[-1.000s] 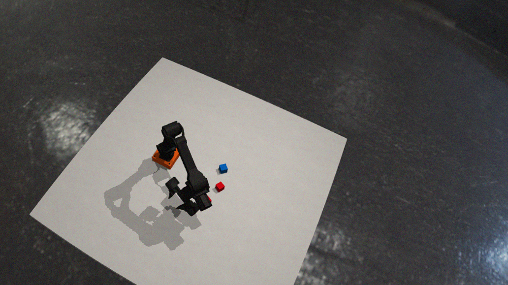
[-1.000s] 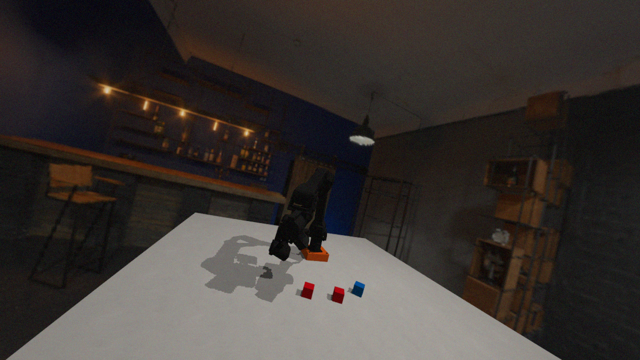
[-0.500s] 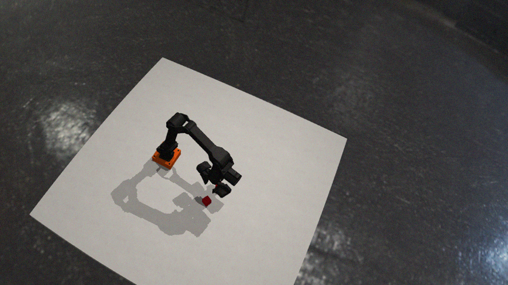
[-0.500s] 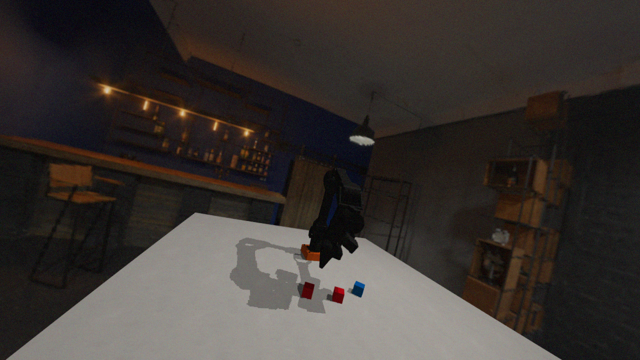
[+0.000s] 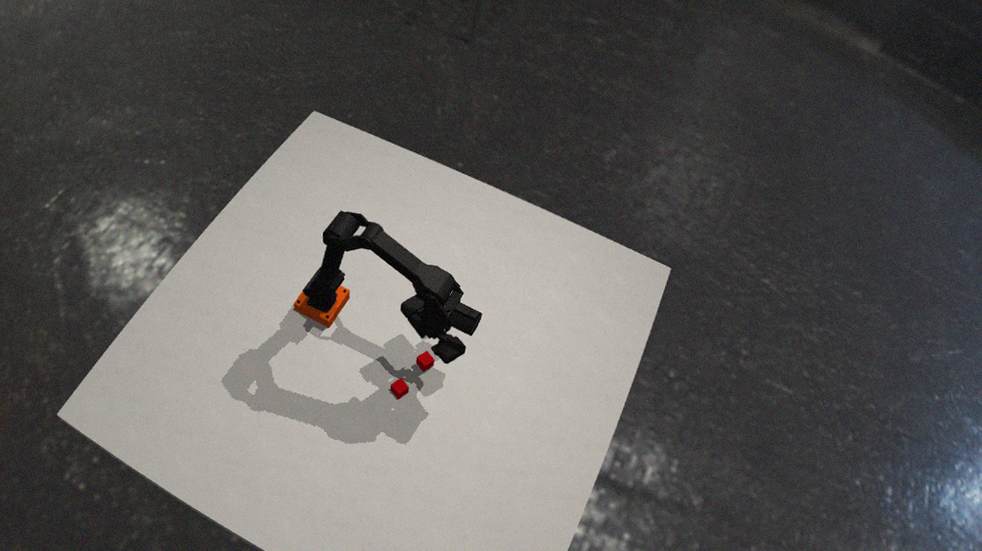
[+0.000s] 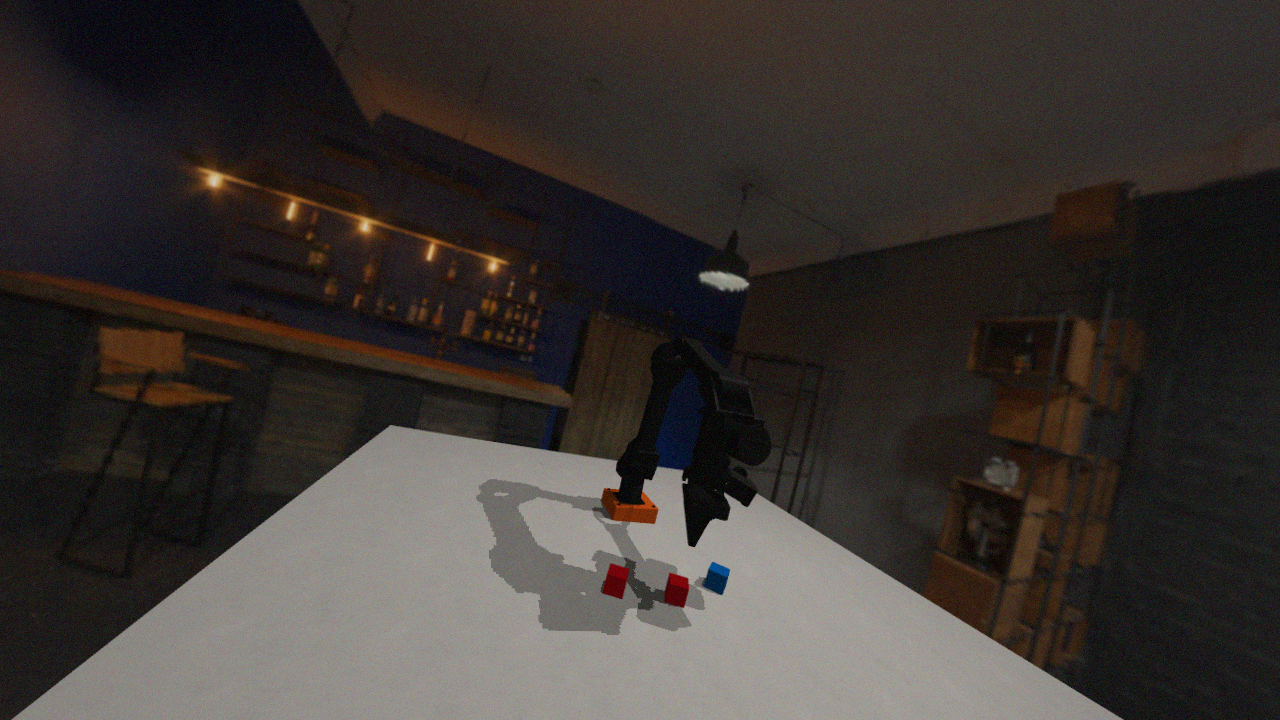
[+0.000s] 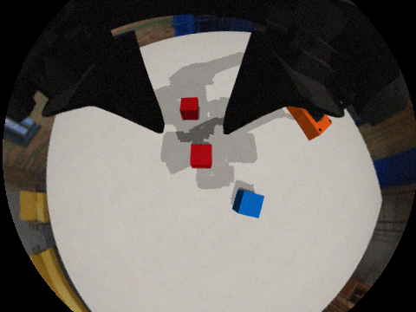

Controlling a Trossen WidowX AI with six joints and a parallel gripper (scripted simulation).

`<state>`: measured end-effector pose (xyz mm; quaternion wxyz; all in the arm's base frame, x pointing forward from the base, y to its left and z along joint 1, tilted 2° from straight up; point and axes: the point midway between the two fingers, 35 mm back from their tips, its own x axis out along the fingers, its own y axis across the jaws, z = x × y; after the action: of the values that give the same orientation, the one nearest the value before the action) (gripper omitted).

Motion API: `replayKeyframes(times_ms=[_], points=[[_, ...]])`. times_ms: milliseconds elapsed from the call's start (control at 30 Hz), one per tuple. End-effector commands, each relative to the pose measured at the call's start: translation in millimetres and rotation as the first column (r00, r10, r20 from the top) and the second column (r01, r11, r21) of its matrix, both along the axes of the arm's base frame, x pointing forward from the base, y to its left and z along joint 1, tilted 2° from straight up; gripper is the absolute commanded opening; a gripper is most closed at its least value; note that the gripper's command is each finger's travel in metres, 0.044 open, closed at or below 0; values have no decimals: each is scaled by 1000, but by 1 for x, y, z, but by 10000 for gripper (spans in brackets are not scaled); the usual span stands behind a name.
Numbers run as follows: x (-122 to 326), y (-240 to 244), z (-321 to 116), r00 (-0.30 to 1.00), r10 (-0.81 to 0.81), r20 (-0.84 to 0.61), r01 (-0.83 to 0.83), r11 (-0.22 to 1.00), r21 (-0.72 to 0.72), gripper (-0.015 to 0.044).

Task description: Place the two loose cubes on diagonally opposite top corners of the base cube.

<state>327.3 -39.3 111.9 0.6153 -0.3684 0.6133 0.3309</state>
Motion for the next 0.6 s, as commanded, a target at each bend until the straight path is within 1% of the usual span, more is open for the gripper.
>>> replayKeyframes(times_ms=[0,67,567], points=[[-2,1,-32,1000,-4,-14,4,1000,8,265],[-3,0,-43,1000,-4,-14,4,1000,7,265],[-2,-1,-66,1000,-4,-14,4,1000,7,265]])
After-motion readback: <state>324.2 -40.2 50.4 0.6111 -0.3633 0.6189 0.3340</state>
